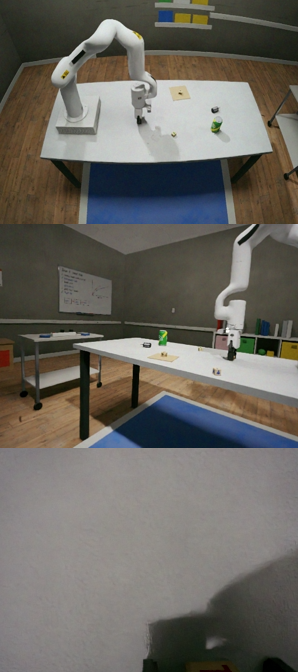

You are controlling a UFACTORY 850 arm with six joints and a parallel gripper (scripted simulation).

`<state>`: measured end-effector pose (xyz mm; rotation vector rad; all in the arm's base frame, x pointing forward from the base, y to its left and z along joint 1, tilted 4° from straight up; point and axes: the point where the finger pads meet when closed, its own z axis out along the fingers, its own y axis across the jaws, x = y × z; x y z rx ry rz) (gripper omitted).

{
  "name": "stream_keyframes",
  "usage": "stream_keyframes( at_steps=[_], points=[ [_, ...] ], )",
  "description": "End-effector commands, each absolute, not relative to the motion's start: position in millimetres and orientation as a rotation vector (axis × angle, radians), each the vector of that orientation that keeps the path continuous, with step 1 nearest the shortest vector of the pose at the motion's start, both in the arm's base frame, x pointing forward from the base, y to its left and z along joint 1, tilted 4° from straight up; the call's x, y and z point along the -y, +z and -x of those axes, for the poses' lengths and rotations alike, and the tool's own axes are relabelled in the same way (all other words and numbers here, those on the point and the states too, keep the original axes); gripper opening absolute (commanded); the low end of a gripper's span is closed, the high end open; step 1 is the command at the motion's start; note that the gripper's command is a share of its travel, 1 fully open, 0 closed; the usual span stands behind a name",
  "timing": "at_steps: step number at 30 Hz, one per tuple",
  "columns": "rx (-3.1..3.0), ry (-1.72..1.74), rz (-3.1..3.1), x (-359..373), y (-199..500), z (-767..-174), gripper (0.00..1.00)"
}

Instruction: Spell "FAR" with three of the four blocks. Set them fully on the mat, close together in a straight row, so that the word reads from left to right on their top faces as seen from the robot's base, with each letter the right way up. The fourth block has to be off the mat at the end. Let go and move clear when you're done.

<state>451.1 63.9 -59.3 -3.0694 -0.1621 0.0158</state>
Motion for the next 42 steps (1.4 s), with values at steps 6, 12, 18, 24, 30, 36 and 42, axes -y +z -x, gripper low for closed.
stream_keyframes(
  at_steps=[6,12,18,24,30,36,42],
  points=[
    [0.162,0.002,3.068,-64.0,-58.9,-451.8,0.43],
    [0.162,0.002,3.068,-64.0,-58.9,-451.8,0.43],
    [0.162,0.002,3.068,-64.0,-58.9,-451.8,0.43],
    [0.162,0.002,3.068,-64.0,-58.9,-451.8,0.23],
    [0.162,0.002,3.068,-64.0,-58.9,-451.8,0.23],
    [0.162,0.002,3.068,-64.0,-58.9,-451.8,0.23],
    [0.162,0.002,3.068,-64.0,-58.9,-451.8,0.23]
  ],
)
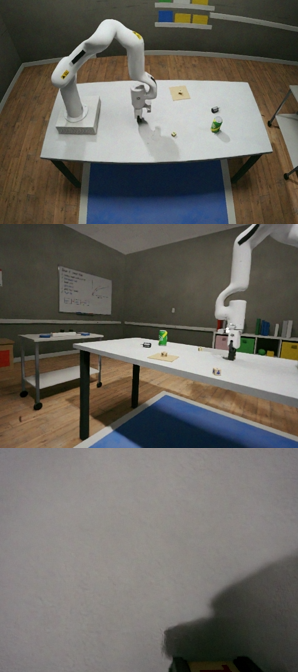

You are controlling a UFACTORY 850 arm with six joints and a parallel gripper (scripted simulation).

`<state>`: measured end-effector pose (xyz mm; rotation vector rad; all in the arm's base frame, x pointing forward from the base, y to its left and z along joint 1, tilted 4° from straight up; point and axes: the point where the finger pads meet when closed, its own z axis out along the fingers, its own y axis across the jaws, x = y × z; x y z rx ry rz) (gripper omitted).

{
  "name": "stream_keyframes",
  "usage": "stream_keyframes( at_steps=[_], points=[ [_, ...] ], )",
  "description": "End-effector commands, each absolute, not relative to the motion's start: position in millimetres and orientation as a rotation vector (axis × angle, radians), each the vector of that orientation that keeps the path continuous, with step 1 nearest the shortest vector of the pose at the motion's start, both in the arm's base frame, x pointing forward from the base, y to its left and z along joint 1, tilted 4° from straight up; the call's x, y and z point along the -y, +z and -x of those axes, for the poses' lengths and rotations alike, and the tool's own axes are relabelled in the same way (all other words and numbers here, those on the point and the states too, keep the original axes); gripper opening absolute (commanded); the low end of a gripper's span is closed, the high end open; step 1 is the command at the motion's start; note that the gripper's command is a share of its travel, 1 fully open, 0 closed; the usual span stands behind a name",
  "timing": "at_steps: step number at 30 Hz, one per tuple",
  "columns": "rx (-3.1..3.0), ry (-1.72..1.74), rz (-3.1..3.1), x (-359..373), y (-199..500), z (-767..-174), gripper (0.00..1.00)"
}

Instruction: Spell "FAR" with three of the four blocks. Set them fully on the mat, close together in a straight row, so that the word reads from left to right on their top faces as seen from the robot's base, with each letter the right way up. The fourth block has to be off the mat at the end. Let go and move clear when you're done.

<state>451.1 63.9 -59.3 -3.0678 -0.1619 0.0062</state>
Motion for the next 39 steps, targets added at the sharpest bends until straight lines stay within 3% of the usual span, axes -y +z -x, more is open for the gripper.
stream_keyframes(
  at_steps=[1,39],
  points=[
    [0.162,0.002,3.068,-64.0,-58.9,-451.8,0.23],
    [0.162,0.002,3.067,-62.1,-31.9,-452.0,0.23]
  ],
)
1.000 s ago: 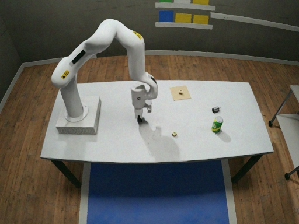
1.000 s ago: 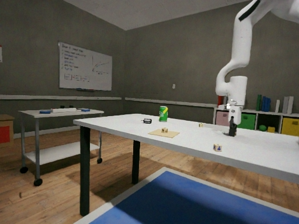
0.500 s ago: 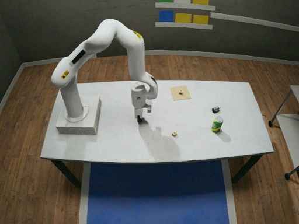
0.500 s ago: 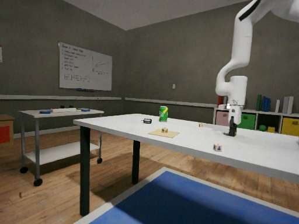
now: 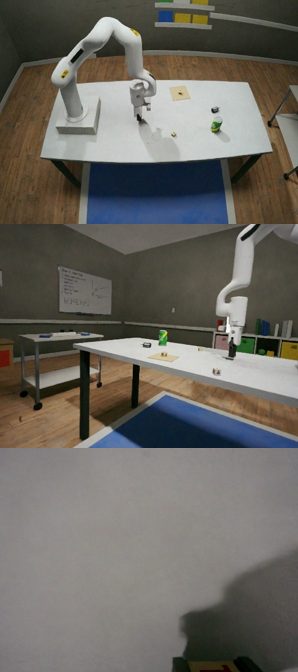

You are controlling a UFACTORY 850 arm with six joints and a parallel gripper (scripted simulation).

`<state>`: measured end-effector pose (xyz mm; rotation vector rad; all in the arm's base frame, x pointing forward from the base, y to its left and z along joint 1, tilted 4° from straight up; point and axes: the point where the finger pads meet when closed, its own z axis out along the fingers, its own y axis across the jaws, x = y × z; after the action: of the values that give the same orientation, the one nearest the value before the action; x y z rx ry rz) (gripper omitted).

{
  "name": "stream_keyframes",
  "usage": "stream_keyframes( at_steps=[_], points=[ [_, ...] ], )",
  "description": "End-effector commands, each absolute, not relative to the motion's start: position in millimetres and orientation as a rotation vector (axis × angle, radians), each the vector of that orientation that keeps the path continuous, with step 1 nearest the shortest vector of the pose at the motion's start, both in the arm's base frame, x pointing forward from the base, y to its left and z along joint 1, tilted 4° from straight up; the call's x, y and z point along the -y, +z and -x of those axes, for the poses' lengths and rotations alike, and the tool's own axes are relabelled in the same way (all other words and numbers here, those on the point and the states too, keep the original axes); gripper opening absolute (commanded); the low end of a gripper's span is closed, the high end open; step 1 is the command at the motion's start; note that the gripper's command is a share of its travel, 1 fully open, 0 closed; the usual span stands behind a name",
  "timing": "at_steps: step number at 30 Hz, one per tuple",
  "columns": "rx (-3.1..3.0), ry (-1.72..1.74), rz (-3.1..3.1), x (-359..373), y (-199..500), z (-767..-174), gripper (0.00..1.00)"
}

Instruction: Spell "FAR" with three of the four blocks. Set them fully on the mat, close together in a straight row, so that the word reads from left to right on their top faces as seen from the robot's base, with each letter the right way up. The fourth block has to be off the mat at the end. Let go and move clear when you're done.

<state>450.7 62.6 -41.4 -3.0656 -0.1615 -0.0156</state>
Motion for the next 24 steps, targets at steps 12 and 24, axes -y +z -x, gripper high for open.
stream_keyframes(
  at_steps=[12,24],
  points=[
    [0.162,0.002,3.068,-59.4,5.8,-452.1,0.23],
    [0.162,0.002,3.068,-57.1,39.5,-452.3,0.23]
  ],
)
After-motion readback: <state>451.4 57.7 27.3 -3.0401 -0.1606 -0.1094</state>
